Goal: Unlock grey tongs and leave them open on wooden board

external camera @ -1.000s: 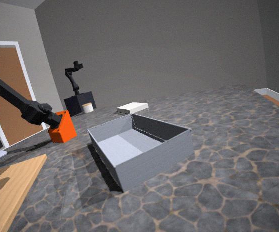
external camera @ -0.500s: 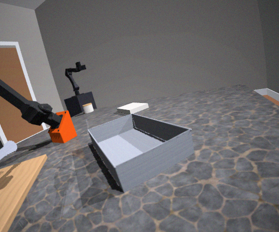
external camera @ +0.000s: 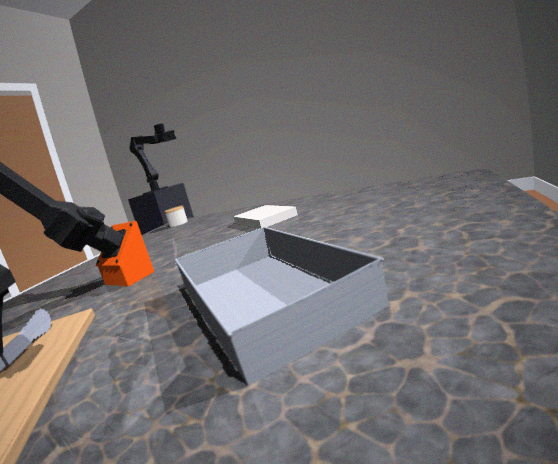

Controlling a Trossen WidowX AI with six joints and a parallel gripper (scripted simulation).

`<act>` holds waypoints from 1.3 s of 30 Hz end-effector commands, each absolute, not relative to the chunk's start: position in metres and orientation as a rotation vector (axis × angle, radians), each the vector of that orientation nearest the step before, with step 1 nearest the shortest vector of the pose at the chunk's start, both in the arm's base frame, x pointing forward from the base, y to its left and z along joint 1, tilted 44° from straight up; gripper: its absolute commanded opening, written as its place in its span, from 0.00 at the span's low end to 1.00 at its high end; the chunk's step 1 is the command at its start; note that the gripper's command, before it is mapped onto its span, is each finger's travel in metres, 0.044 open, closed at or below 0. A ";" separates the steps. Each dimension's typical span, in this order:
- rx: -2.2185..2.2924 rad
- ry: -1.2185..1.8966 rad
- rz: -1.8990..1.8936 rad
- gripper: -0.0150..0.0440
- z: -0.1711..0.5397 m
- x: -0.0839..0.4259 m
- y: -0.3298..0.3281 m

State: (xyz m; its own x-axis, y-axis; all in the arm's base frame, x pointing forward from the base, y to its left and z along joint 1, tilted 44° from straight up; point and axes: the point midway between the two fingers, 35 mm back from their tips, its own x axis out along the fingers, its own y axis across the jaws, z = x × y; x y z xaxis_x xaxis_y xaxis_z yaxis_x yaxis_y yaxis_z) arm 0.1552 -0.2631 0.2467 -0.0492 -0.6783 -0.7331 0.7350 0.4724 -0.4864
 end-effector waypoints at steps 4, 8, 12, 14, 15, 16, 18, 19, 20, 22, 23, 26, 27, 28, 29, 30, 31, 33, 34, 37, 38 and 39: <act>0.098 1.157 -1.121 1.00 0.245 0.212 -0.206; 0.079 1.160 -1.130 1.00 0.248 0.236 -0.165; 0.040 1.140 -1.142 1.00 0.253 0.252 -0.130; 0.037 1.139 -1.142 1.00 0.253 0.253 -0.128; 0.037 1.139 -1.142 1.00 0.253 0.253 -0.128; 0.037 1.139 -1.142 1.00 0.253 0.253 -0.128; 0.037 1.139 -1.142 1.00 0.253 0.253 -0.128; 0.037 1.139 -1.142 1.00 0.253 0.253 -0.128; 0.037 1.139 -1.142 1.00 0.253 0.253 -0.128; 0.033 1.122 -1.124 1.00 0.258 0.253 -0.123; 0.029 1.108 -1.108 1.00 0.263 0.252 -0.119; 0.017 1.061 -1.055 1.00 0.278 0.250 -0.106; 0.017 1.061 -1.055 1.00 0.278 0.250 -0.106; 0.017 1.061 -1.055 1.00 0.278 0.250 -0.106; 0.017 1.061 -1.055 1.00 0.278 0.250 -0.106; 0.017 1.061 -1.055 1.00 0.278 0.250 -0.106; 0.017 1.061 -1.055 1.00 0.278 0.250 -0.106; 0.017 1.061 -1.055 1.00 0.278 0.250 -0.106; 0.017 1.061 -1.055 1.00 0.278 0.250 -0.106; 0.017 1.061 -1.055 1.00 0.278 0.250 -0.106; 0.017 1.061 -1.055 1.00 0.278 0.250 -0.106; 0.017 1.061 -1.055 1.00 0.278 0.250 -0.106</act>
